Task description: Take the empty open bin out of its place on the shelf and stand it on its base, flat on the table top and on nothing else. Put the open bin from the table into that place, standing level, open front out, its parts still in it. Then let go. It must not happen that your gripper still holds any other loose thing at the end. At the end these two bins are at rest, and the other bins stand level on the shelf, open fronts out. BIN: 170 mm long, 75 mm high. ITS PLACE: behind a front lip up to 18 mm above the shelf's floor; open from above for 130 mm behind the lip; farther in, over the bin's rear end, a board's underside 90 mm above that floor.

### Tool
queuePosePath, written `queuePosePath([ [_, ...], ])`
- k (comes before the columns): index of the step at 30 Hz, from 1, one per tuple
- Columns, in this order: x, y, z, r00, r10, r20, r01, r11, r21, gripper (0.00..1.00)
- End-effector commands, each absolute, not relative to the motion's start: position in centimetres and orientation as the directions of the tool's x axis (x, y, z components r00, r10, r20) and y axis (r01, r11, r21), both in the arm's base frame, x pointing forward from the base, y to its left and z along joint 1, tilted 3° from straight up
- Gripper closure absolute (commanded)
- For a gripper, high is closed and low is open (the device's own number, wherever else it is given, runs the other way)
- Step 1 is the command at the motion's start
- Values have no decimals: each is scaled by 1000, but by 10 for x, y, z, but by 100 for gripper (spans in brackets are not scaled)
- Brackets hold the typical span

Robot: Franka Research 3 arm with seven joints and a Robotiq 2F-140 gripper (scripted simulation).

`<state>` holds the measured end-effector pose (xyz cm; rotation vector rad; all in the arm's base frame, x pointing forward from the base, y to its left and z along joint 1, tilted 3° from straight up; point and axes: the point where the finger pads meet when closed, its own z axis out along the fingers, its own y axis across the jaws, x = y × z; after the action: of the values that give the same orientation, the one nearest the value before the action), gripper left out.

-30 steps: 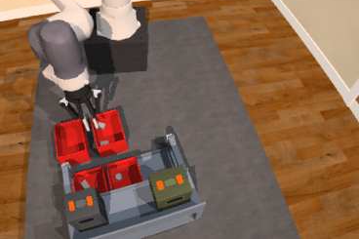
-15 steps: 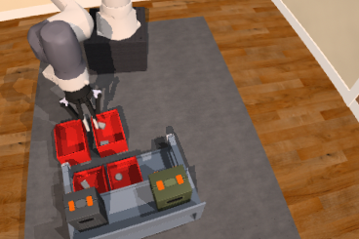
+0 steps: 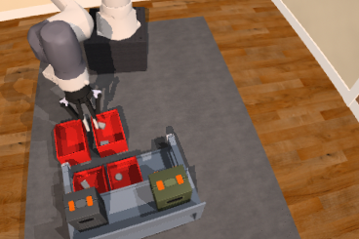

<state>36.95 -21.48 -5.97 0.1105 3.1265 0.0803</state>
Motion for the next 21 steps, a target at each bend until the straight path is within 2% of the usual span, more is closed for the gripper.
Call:
queuePosePath([
  [1, 371, -215, -61, -997, 76, -12, 75, 996, 53, 85],
  [21, 371, -214, -79, -997, 76, -12, 75, 996, 53, 85],
])
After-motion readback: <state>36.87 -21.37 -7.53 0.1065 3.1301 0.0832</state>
